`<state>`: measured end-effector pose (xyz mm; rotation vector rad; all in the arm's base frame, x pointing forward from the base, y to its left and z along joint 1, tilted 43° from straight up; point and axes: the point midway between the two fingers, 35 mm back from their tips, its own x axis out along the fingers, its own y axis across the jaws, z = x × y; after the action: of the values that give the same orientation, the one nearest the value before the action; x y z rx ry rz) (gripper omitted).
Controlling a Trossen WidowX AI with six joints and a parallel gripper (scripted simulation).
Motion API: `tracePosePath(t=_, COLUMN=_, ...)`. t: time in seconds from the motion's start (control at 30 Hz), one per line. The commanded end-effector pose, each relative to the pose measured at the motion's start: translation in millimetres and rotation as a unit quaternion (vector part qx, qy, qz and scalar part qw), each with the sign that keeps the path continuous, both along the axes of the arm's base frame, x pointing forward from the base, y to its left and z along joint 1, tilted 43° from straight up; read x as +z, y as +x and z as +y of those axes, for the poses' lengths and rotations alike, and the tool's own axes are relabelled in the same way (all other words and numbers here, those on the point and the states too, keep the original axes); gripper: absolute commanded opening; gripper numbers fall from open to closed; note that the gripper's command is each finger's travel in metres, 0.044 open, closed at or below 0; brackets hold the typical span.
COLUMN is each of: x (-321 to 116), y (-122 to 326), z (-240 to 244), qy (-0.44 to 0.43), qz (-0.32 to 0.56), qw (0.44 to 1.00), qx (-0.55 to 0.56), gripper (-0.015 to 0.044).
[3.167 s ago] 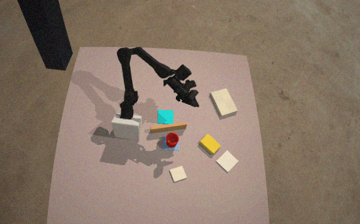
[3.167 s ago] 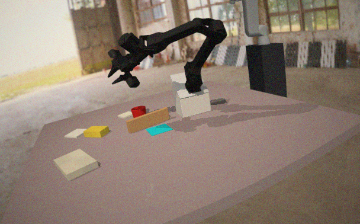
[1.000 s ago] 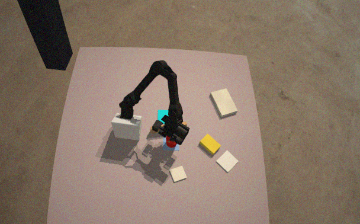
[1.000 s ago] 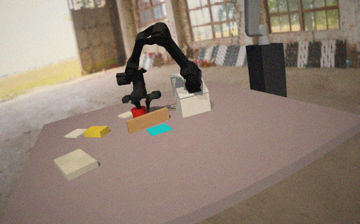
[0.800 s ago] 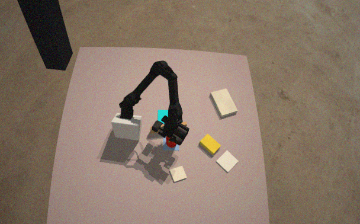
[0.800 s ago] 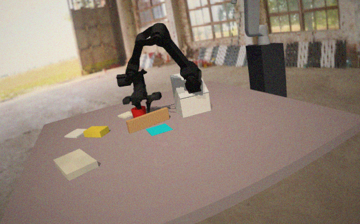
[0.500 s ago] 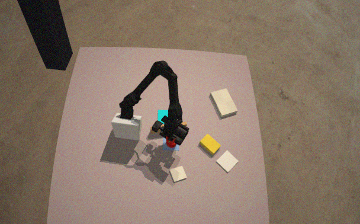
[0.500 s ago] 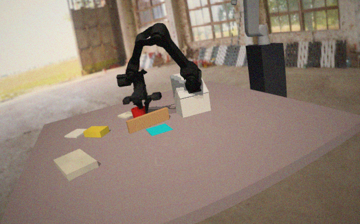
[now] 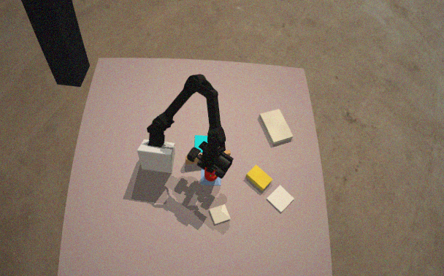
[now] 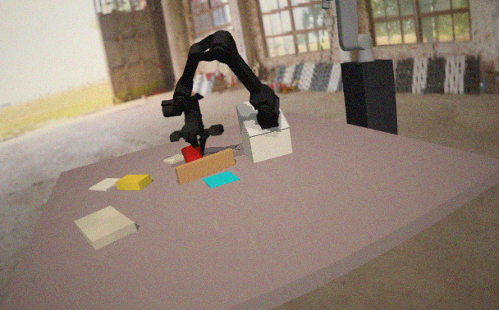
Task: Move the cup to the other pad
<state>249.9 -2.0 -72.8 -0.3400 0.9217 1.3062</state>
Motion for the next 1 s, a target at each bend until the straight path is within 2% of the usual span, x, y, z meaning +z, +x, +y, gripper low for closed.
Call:
tracePosePath(t=0.0, x=8, y=4, z=-10, qy=-0.005, qz=-0.004, qw=1.000, qx=0.001, gripper=0.0000)
tracePosePath(t=0.53, x=53, y=5, z=-51, qy=-0.002, qz=-0.002, qw=1.000, qx=0.000, gripper=0.0000)
tracePosePath(t=0.97, x=52, y=5, z=-50, qy=0.000, qz=-0.003, qw=1.000, qx=-0.005, gripper=0.0000)
